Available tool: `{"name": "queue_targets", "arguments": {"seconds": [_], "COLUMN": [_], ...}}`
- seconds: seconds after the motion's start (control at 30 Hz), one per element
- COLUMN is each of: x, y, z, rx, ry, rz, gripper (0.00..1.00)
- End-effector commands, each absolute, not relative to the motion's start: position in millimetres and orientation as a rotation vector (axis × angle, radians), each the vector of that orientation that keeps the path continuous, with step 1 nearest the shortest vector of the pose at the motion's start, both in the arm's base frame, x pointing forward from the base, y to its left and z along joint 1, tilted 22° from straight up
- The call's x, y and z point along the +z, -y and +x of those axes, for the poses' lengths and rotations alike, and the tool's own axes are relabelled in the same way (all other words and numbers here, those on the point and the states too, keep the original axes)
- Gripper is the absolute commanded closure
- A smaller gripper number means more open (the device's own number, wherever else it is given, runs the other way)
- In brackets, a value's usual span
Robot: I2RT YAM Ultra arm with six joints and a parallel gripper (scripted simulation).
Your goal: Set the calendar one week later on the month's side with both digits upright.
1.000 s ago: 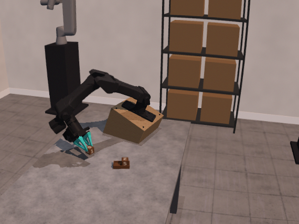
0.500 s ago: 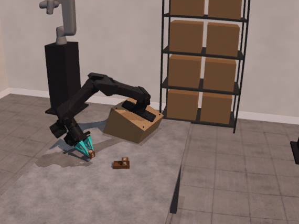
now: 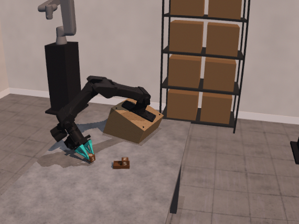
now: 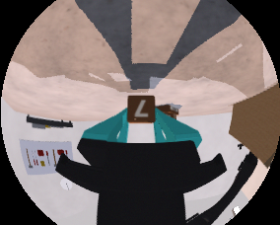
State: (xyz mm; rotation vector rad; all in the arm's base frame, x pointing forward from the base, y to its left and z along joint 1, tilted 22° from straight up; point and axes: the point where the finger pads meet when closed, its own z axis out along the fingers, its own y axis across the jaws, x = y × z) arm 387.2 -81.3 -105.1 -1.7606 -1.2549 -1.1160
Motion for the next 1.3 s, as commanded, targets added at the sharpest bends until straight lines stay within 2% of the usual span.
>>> {"name": "queue_targets", "arguments": {"seconds": [0.0, 1.27], "x": [-103.1, -110.0], "y": [85.1, 82.4], "z": [392.9, 393.5], "rx": [-1.145, -1.146], "ry": [1.266, 1.266], "rz": [-1.769, -1.769], "gripper": [0.73, 0.73]}}
